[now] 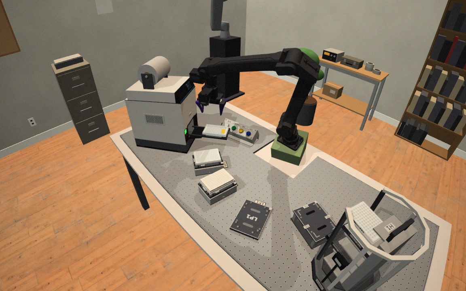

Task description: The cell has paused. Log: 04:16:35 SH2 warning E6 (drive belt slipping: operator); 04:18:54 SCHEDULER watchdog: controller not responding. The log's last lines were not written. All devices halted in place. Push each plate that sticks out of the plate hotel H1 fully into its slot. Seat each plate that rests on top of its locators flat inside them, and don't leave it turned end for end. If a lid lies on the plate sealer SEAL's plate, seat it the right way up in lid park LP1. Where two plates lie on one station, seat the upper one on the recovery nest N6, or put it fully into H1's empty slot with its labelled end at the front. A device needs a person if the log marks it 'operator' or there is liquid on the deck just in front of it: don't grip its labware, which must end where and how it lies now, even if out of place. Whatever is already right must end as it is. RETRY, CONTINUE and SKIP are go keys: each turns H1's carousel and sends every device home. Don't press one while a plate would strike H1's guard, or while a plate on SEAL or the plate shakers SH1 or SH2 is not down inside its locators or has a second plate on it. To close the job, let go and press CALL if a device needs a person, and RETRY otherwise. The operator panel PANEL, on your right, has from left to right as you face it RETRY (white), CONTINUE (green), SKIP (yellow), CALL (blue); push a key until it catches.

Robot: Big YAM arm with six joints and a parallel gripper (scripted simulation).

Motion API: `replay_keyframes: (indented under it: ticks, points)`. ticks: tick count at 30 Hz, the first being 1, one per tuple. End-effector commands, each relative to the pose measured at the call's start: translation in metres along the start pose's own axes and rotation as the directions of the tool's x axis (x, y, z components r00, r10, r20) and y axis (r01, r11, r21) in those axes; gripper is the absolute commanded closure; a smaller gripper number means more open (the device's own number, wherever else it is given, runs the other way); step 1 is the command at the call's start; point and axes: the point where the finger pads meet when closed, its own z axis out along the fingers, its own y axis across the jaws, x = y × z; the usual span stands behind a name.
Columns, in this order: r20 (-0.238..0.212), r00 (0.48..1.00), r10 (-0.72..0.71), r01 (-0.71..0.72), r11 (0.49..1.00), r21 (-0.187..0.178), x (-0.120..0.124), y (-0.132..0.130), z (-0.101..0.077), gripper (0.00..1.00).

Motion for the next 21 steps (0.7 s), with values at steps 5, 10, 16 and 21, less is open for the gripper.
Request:
replay_keyframes:
  ticks: [5, 10, 16, 21]
  points:
    - [0.002, 0.970, 0.244, -0.244, 0.969, 0.030, -0.038, -0.005, -0.015, 0.00]
    - [0.014, 0.918, 0.395, -0.396, 0.917, 0.043, -0.057, -0.010, -0.021, 0.00]
    - [0.023, 0.858, 0.513, -0.513, 0.857, 0.042, -0.072, -0.008, -0.023, 0.00]
    - [0.032, 0.761, 0.648, -0.649, 0.760, 0.036, -0.089, -0.005, -0.023, 0.00]
